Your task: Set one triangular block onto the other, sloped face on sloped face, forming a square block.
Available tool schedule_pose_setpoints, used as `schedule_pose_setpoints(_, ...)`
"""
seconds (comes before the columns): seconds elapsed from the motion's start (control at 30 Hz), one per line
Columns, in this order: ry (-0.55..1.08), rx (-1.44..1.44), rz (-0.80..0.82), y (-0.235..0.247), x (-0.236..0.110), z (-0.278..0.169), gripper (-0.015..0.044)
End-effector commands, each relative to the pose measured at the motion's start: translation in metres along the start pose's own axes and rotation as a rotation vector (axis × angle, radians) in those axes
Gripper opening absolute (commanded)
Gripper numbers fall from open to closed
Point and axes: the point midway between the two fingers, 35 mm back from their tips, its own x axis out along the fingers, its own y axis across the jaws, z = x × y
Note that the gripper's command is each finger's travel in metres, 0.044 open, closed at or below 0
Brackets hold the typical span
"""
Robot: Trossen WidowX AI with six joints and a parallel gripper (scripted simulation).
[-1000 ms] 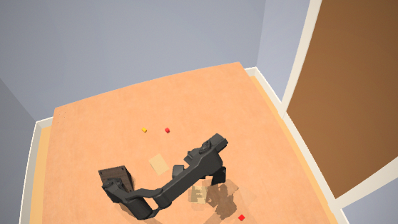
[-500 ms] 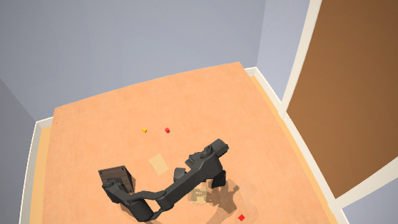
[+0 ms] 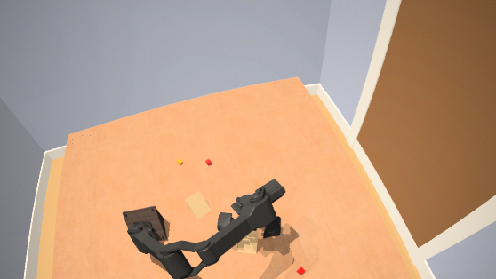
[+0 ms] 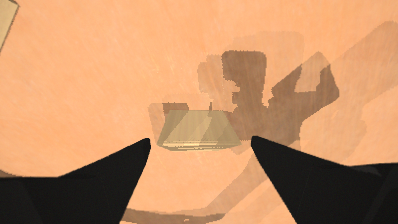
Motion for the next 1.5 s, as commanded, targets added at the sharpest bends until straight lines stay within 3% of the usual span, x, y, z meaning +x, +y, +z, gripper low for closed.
schedule_pose_setpoints(0.0, 0.011, 0.002, 0.0, 0.0, 0.009, -0.002, 0.044)
schedule_pose_setpoints(0.67, 0.034, 0.026, 0.006, 0.003, 0.038, -0.005, 0.044)
schedule_pose_setpoints(0.87, 0.034, 0.026, 0.006, 0.003, 0.038, -0.005, 0.0282)
schedule_pose_setpoints(1.07, 0.034, 0.026, 0.006, 0.003, 0.038, -0.005, 0.0242)
schedule_pose_setpoints(1.37, 0.024, 0.027, 0.009, 0.004, 0.035, -0.005, 0.0006)
schedule_pose_setpoints(1.47, -0.04, 0.024, 0.011, 0.004, 0.034, -0.008, 0.0)
